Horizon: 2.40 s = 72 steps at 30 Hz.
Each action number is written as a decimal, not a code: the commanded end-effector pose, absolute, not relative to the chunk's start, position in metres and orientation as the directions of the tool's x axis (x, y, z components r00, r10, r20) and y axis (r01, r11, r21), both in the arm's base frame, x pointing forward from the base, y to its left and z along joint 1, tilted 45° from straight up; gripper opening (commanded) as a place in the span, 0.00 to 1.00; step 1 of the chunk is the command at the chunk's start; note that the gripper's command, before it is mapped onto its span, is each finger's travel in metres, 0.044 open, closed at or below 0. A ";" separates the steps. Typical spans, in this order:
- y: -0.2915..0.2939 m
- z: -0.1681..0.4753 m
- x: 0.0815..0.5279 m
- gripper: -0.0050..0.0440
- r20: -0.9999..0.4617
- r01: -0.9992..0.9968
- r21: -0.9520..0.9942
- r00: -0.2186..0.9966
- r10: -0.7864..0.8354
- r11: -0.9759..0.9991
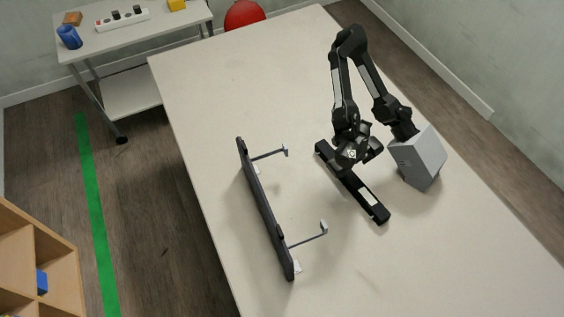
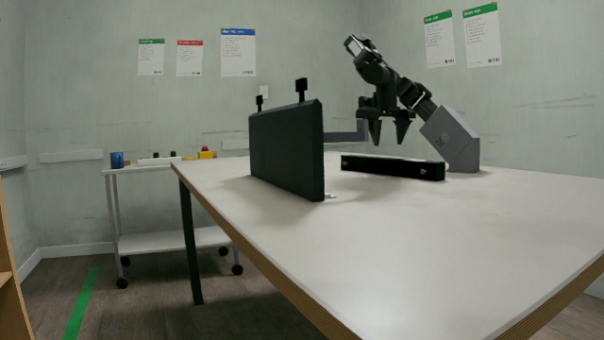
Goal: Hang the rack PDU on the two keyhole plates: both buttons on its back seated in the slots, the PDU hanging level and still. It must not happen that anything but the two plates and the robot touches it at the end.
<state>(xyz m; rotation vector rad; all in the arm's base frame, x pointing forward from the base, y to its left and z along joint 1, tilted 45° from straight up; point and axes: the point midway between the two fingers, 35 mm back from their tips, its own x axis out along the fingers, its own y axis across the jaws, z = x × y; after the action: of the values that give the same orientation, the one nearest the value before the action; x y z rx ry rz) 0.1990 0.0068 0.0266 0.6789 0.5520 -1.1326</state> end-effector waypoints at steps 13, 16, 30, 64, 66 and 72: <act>-0.023 -0.012 0.220 1.00 -0.711 0.938 0.212 0.340 -0.616 0.273; -0.027 -0.015 0.221 1.00 -0.710 0.938 0.212 0.340 -0.617 0.274; -0.037 -0.024 0.225 1.00 -0.708 0.938 0.212 0.341 -0.619 0.275; -0.029 -0.018 0.232 0.10 -0.708 0.931 0.240 0.361 -0.607 0.274; -0.024 -0.015 0.231 0.10 -0.713 0.932 0.238 0.359 -0.602 0.275; -0.007 -0.005 0.229 0.10 -0.726 0.933 0.228 0.354 -0.589 0.279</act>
<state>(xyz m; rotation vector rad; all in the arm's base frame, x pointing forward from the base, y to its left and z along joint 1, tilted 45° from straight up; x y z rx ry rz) 0.2228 -0.0169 -0.0144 0.6834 0.5828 -1.1143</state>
